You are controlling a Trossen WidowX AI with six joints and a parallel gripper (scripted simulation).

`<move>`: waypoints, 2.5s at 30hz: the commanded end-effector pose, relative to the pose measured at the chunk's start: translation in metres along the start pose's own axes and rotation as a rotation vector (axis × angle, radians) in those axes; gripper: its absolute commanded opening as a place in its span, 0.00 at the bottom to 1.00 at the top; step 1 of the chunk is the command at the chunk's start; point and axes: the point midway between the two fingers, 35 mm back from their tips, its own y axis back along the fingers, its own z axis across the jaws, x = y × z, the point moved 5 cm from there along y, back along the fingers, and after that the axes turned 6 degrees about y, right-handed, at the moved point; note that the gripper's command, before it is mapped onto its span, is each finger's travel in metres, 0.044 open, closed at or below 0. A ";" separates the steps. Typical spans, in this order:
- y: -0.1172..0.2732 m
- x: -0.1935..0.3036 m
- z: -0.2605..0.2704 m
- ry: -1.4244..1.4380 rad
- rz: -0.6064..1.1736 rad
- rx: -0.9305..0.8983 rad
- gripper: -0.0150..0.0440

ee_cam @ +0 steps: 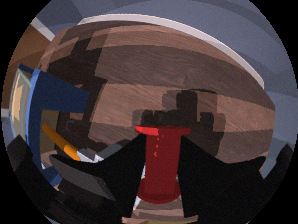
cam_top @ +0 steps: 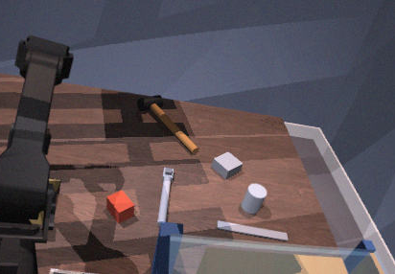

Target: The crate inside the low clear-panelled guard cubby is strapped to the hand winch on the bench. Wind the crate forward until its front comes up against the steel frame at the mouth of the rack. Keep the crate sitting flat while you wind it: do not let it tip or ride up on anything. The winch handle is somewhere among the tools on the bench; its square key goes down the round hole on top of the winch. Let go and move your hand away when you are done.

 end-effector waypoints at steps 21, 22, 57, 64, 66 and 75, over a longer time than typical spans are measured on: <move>-0.004 -0.012 0.032 0.041 -0.019 -0.043 0.25; -0.004 -0.012 0.032 0.041 -0.019 -0.043 0.25; -0.004 -0.018 0.072 0.042 -0.019 -0.047 0.25; -0.003 -0.018 0.077 0.042 -0.019 -0.047 0.25; -0.003 -0.018 0.077 0.042 -0.019 -0.047 0.25; -0.003 -0.018 0.082 0.042 -0.018 -0.048 0.25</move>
